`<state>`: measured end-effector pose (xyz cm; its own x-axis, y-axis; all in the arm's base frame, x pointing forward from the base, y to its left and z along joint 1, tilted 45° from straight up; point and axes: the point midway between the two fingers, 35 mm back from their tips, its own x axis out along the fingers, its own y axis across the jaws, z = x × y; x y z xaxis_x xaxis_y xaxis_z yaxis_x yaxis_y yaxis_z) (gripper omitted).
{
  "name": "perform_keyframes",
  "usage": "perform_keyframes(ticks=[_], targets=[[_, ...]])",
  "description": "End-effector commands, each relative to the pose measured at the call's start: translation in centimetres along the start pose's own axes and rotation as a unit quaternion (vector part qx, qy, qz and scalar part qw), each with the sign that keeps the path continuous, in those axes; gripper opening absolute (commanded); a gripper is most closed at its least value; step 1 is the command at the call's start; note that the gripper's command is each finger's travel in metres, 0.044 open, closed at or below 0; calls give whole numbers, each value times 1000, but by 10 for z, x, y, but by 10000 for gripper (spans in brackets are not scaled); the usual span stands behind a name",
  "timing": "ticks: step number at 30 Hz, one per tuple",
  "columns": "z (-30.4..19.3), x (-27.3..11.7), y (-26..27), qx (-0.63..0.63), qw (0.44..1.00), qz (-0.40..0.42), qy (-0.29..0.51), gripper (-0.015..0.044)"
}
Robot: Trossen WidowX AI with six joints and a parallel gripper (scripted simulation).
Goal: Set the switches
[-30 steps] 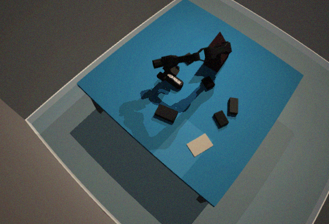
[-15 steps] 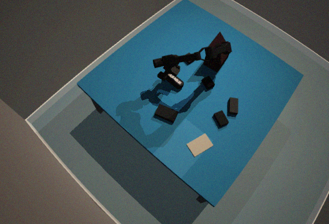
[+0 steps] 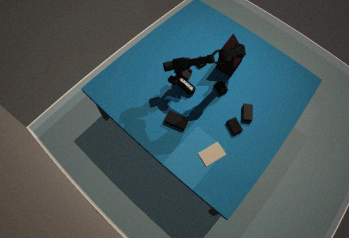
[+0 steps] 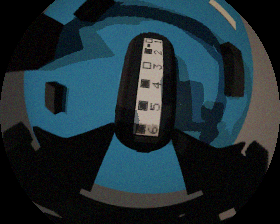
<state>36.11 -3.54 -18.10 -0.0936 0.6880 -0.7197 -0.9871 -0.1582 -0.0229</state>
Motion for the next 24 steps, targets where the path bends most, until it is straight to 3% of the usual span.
perform_keyframes(ticks=[1, 24], targets=[[2, -7, -1, -2, 1000, -5, 0, 335], [14, -22, -1, -2, 1000, -5, 0, 335]])
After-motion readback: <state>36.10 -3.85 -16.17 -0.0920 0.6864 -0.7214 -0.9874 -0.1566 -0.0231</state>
